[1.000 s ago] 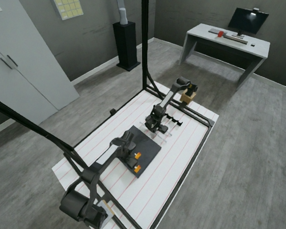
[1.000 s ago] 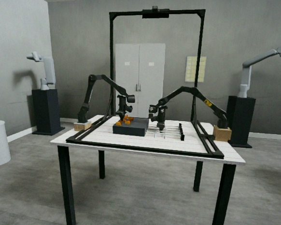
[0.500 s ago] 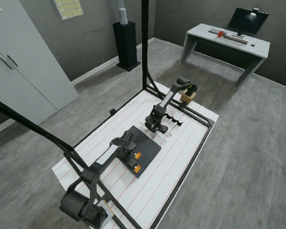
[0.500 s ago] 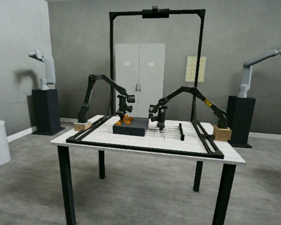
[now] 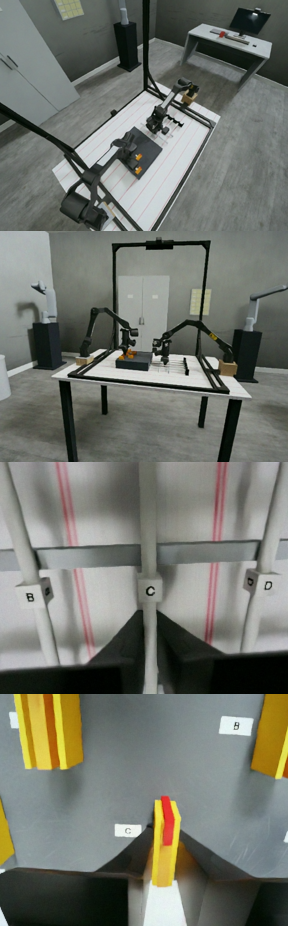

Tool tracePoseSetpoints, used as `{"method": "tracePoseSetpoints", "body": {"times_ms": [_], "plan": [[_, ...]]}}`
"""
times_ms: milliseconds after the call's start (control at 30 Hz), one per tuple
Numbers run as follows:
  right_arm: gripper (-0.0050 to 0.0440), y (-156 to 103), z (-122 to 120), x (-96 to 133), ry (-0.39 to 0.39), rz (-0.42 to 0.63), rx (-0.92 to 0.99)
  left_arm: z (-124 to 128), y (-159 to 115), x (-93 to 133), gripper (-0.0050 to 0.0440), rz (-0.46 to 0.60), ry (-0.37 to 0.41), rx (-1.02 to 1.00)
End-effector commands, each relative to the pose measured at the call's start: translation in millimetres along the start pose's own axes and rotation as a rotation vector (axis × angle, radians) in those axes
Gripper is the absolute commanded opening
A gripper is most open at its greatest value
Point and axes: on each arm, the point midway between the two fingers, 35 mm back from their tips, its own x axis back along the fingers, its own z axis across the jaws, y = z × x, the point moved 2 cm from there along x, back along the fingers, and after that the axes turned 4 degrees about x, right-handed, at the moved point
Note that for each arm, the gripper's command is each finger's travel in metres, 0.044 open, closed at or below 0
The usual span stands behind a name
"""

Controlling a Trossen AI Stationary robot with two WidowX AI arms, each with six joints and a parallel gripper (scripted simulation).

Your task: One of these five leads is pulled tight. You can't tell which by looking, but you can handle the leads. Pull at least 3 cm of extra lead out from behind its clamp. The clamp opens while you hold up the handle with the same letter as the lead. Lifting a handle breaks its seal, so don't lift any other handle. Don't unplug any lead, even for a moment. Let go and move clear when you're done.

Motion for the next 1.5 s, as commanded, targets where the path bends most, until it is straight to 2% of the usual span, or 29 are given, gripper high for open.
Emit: {"method": "tracePoseSetpoints", "body": {"times_ms": [0,500,567,600,1067,1133,1167,1467], "plan": [[-0.005,3.0,0.8,6.8,0.006,-0.023,0.0,-1.0,5.7,13.1,-0.005,-0.034,-0.006,0.0],[-0.005,2.9,0.8,16.8,0.007,-0.023,0.0,-0.9,5.6,13.1,-0.005,-0.033,-0.005,0.0],[-0.005,2.9,0.8,16.8,0.007,-0.023,0.0,-0.9,5.6,13.1,-0.005,-0.033,-0.005,0.0],[-0.005,3.4,1.0,9.7,0.005,-0.021,0.0,-0.9,5.6,13.1,-0.005,-0.033,-0.005,0.0],[-0.005,3.3,1.0,19.0,0.005,-0.021,0.0,-0.9,5.6,13.1,-0.005,-0.033,-0.005,0.0],[-0.005,3.3,1.0,19.0,0.005,-0.021,0.0,-0.9,5.6,13.1,-0.005,-0.033,-0.005,0.0],[-0.005,3.8,1.2,10.8,0.004,-0.02,0.0,-0.9,5.6,13.1,-0.005,-0.033,-0.005,0.0],[-0.005,3.8,1.2,16.8,0.004,-0.02,0.0,-0.9,5.6,13.1,-0.005,-0.033,-0.005,0.0]]}}
